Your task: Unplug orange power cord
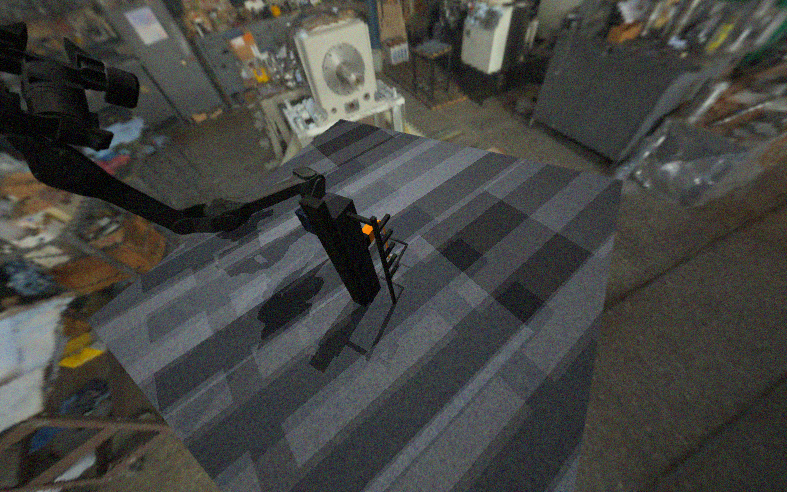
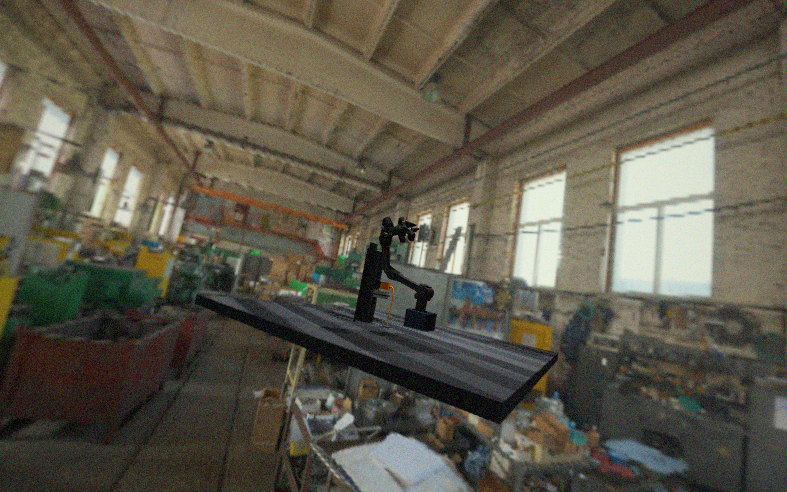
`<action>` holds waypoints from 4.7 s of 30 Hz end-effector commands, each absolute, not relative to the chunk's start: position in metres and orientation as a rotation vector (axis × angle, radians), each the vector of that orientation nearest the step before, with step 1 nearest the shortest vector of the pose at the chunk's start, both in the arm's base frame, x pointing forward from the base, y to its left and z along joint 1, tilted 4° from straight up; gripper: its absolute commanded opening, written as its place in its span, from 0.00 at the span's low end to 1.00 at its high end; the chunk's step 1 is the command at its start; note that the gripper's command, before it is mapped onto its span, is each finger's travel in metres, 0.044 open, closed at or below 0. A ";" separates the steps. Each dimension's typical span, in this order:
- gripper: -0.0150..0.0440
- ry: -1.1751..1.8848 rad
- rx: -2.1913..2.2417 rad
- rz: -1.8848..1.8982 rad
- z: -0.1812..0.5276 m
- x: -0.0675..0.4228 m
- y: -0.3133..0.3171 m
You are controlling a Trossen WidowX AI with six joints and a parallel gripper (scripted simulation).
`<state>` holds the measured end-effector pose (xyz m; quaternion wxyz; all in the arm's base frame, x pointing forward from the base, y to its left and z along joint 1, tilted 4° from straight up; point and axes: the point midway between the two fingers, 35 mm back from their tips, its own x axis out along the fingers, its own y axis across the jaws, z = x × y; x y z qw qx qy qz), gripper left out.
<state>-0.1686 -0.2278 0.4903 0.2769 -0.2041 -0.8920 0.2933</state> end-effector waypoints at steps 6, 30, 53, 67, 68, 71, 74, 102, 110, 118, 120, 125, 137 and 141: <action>0.53 -2.004 -0.895 0.972 0.530 -0.157 -0.086; 0.53 -0.763 -1.491 1.122 0.471 0.070 0.149; 0.53 0.671 -1.414 1.151 0.247 0.280 0.049; 0.53 1.128 -1.205 1.182 0.164 0.277 -0.029; 0.53 1.128 -1.205 1.182 0.164 0.277 -0.029; 0.53 1.128 -1.205 1.182 0.164 0.277 -0.029; 0.53 1.127 -1.205 1.182 0.164 0.279 -0.026; 0.53 1.131 -1.208 1.180 0.162 0.277 -0.067; 0.53 1.131 -1.208 1.180 0.160 0.277 -0.069; 0.53 1.131 -1.208 1.180 0.150 0.277 -0.069; 0.53 1.131 -1.208 1.180 0.150 0.277 -0.069; 0.44 1.132 -1.206 1.173 0.153 0.277 -0.069; 0.25 1.132 -1.206 1.173 0.153 0.277 -0.068; 0.25 1.131 -1.206 1.173 0.153 0.278 -0.063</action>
